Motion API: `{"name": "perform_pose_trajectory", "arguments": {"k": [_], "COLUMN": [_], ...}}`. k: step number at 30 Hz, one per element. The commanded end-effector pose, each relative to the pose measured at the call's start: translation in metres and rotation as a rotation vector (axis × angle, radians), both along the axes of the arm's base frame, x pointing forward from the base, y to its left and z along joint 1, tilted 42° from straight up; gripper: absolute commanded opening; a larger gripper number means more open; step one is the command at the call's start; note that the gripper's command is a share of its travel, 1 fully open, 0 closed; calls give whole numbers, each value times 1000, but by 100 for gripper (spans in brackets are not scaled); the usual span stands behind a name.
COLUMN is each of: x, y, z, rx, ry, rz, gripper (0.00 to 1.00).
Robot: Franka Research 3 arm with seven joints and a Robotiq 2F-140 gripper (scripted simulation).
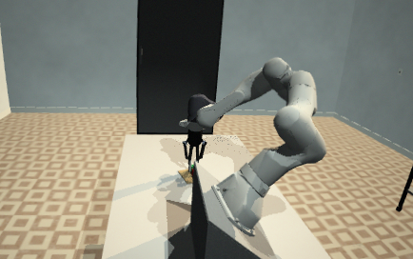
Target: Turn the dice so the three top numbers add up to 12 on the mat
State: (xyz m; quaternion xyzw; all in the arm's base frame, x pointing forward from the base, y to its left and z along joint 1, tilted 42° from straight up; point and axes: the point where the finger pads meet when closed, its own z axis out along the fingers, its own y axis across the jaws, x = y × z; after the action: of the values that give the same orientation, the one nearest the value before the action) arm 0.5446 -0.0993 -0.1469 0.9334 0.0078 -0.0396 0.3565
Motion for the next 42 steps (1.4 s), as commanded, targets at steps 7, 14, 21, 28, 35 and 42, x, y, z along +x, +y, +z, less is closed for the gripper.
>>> {"name": "perform_pose_trajectory", "arguments": {"k": [7, 14, 21, 28, 35, 42], "x": [1, 1, 1, 1, 1, 1], "y": [0, 0, 0, 0, 0, 1], "z": [-1, -1, -1, -1, -1, -1], "rx": [1, 1, 1, 1, 1, 1], "ry": [-4, -4, -4, -4, -4, -4], "rz": [2, 2, 2, 2, 2, 2], "gripper": [16, 16, 21, 26, 28, 28]}}
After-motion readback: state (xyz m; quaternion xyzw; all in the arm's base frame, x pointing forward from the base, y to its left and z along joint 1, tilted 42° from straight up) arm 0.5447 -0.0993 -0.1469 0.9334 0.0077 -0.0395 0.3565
